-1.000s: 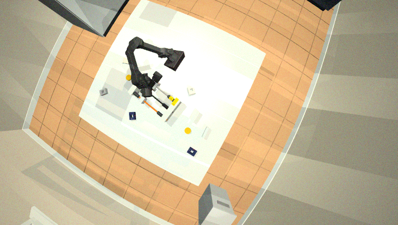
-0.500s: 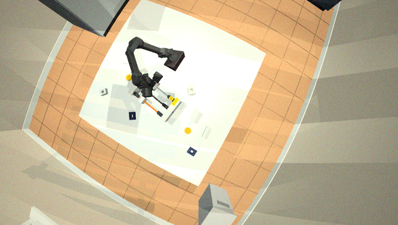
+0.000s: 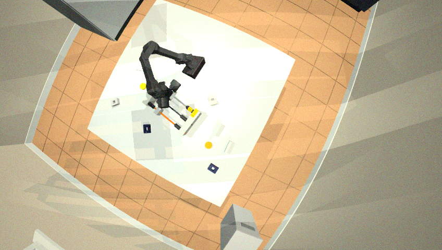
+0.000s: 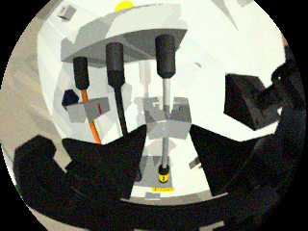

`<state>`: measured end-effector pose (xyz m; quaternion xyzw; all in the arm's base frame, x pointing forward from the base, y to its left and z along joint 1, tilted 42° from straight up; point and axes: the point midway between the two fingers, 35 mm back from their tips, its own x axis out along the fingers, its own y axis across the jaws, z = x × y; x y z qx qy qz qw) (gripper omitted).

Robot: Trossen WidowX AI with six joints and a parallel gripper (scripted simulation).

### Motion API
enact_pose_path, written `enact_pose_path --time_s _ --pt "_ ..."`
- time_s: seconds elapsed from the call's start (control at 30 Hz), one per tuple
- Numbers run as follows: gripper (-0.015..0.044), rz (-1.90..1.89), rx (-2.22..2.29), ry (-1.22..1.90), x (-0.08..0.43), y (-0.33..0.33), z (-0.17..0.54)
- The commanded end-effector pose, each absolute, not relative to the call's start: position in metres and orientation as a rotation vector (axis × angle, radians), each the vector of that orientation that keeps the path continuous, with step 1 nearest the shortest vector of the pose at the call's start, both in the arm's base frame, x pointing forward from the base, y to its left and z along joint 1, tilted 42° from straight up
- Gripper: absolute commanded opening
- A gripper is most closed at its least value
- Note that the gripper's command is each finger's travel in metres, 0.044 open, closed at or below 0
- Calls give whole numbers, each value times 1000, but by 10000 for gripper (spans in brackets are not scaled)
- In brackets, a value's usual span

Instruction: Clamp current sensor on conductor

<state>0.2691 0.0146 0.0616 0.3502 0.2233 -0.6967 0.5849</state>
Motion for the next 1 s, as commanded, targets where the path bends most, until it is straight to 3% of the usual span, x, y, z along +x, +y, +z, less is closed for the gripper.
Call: enact_pose_path --time_s 0.0,0.67,0.97 --pt "0 -1624 818 521 269 15 62" --pt "0 -1624 818 521 269 15 62" --pt "236 -1624 818 521 269 15 62"
